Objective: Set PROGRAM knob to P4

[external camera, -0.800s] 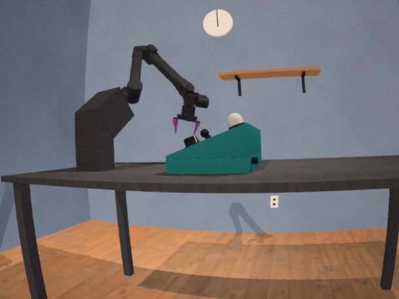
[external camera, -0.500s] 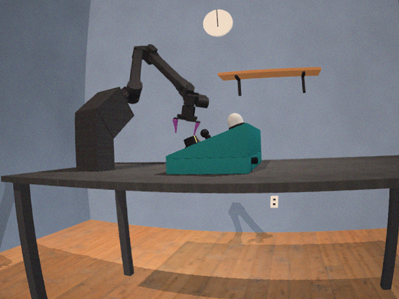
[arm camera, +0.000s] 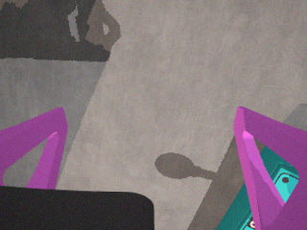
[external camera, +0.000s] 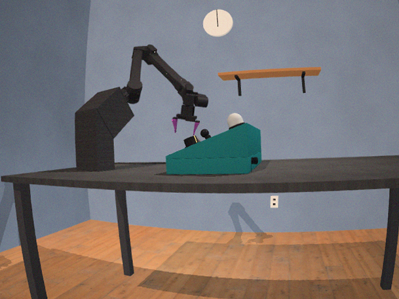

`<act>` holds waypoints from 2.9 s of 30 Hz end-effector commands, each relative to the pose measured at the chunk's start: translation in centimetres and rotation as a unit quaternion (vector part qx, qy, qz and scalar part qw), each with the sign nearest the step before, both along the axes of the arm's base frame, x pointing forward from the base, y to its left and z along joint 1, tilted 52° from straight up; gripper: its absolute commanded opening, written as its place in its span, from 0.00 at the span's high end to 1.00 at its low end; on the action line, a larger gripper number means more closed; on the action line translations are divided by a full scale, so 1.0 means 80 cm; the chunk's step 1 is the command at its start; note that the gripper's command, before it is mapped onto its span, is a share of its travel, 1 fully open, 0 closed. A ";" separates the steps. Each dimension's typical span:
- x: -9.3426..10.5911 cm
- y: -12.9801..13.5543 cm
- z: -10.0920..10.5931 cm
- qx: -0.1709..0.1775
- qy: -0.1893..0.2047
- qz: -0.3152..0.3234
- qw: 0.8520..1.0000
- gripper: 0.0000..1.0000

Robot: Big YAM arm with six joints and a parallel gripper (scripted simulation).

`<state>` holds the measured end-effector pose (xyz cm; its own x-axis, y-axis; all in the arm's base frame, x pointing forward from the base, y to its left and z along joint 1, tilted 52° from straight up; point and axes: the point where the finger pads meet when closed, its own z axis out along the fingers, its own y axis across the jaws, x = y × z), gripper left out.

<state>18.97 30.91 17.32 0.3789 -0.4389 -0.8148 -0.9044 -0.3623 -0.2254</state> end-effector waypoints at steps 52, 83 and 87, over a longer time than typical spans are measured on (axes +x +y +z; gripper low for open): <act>0.138 -0.240 -0.033 0.231 0.404 -0.567 0.680 0.00; 0.170 -0.279 -0.029 0.260 0.459 -0.632 0.568 0.00; 0.170 -0.279 -0.029 0.260 0.459 -0.632 0.568 0.00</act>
